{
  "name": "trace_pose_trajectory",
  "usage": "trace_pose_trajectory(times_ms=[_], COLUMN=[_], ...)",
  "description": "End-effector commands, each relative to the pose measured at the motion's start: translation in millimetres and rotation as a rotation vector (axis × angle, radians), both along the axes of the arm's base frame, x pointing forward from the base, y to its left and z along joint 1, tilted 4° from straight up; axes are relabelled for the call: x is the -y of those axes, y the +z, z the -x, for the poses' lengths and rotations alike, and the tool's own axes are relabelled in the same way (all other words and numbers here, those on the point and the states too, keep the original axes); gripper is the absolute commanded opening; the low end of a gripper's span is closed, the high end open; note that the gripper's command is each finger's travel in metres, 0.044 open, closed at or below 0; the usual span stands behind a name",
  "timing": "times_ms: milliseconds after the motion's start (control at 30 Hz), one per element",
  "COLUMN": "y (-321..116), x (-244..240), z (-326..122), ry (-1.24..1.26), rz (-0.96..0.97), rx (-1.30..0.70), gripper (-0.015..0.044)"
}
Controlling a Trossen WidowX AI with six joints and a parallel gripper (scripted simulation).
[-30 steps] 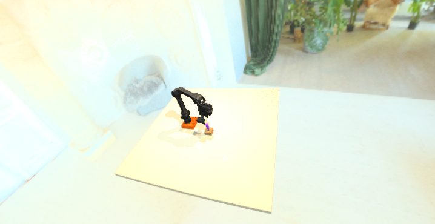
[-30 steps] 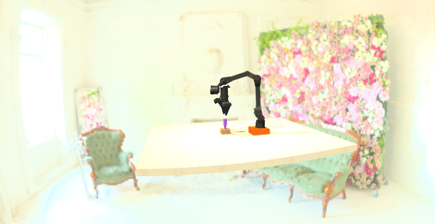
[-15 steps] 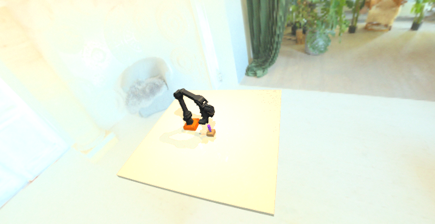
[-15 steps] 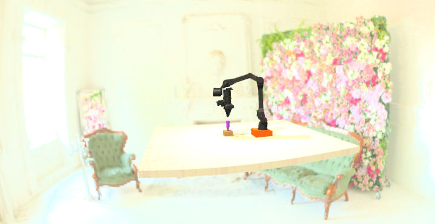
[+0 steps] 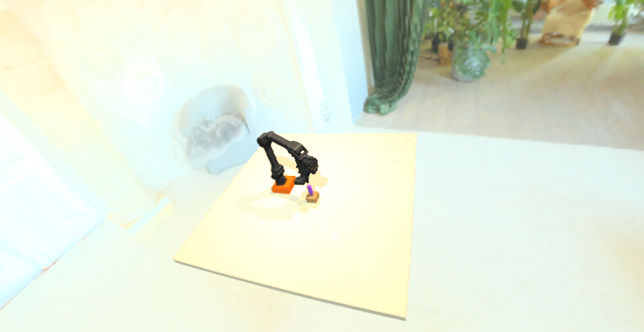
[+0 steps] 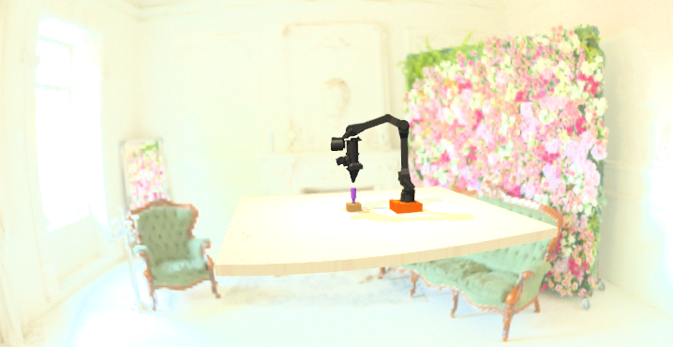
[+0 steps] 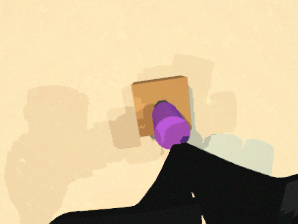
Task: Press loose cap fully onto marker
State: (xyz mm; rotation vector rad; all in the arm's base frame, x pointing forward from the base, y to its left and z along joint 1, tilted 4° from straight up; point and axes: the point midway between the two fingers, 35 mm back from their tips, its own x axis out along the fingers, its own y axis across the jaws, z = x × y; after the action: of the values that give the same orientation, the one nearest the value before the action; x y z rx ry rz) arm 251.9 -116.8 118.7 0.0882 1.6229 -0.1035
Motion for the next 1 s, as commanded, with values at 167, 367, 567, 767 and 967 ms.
trace_pose_trajectory(times_ms=[167, 367, 567, 767, 967], y=[-13, -22, -30, -38, -32], x=[0, 0, 0, 0, 0], z=[1, 2, 2, 2, 1], ry=[-0.006, -0.006, -0.006, -0.006, -0.002], rz=[0.0, 0.0, 0.0, 0.0, 0.002], rx=[-0.001, -0.001, -0.001, -0.001, 0.004], gripper=[0.0, 0.0, 0.0, 0.0, 0.0])
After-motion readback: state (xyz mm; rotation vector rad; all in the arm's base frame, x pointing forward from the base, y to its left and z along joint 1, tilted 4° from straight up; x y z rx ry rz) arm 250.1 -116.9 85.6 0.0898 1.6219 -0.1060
